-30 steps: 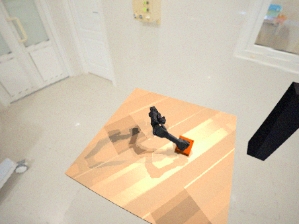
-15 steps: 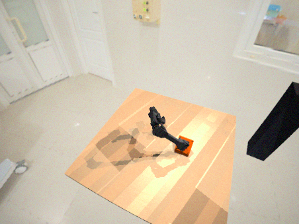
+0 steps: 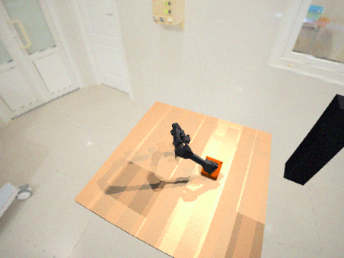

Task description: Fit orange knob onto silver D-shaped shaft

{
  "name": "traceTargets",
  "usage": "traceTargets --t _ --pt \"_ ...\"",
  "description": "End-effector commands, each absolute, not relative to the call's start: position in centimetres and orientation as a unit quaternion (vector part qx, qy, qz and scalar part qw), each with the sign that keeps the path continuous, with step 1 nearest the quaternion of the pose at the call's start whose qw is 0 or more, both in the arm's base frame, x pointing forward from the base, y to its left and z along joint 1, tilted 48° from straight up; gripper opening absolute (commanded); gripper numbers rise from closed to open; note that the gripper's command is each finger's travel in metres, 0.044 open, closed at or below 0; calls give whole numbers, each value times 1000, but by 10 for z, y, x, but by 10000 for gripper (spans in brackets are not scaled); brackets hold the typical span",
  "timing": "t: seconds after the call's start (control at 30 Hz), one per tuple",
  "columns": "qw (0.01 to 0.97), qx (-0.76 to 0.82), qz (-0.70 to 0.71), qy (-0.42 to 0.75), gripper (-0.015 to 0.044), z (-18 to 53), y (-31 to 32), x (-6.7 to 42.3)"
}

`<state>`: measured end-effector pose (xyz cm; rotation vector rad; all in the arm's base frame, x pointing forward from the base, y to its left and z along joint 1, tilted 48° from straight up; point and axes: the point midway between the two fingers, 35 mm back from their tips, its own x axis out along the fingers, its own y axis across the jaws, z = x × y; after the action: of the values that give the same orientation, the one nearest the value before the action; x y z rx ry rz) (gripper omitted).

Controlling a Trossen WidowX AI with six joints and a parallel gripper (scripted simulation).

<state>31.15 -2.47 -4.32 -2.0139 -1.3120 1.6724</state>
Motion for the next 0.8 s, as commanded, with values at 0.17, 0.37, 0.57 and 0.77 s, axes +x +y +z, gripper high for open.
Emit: traceTargets --t 0.17,0.37,0.57,0.77 --pt "109 -684 569 -444 0 -44 -24 313" --pt "109 -684 569 -444 0 -48 -19 313" --pt "109 -684 569 -444 0 -52 -15 312" --pt "106 -683 569 -446 0 -53 -14 312"
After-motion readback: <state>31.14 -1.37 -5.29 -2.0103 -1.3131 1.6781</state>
